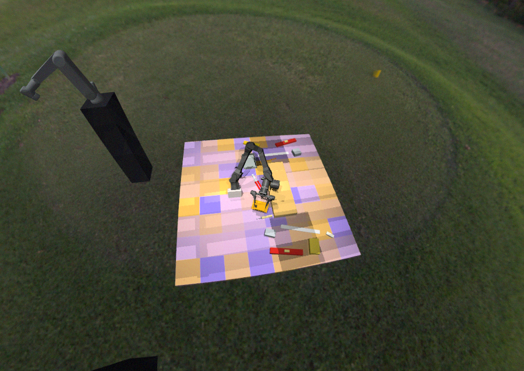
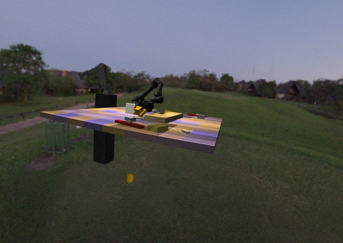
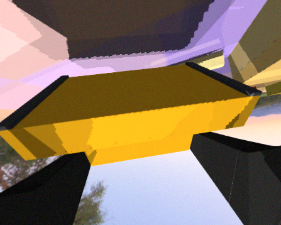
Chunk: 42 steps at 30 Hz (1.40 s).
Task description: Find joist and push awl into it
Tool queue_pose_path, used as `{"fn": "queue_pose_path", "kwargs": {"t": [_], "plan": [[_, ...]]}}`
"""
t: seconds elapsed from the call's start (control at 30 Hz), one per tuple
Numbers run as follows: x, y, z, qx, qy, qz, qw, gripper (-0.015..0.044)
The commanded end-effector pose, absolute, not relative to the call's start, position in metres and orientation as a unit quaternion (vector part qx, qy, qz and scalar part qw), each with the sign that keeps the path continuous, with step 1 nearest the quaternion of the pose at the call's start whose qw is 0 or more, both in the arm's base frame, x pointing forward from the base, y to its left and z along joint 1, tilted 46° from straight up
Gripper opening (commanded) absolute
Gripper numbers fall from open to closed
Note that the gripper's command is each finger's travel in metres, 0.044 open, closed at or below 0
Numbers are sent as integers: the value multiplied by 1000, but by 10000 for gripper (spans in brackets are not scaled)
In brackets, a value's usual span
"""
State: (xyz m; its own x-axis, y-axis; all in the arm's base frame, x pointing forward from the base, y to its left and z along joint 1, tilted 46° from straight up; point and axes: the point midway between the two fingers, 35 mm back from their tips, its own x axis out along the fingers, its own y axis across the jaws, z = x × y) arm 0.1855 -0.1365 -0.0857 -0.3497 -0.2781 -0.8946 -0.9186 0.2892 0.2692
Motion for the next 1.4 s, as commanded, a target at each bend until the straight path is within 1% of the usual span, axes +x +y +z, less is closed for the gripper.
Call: {"fn": "queue_pose_path", "kwargs": {"t": [0.0,0.2,0.67,0.7,1.37], "plan": [[185,-130,-92,-421,708,419,382,0],[184,-127,-95,-420,707,420,382,0],[187,-122,-96,-421,705,423,383,368],[188,-121,-96,-421,705,423,383,378],[188,-119,-96,-421,705,423,383,378]]}}
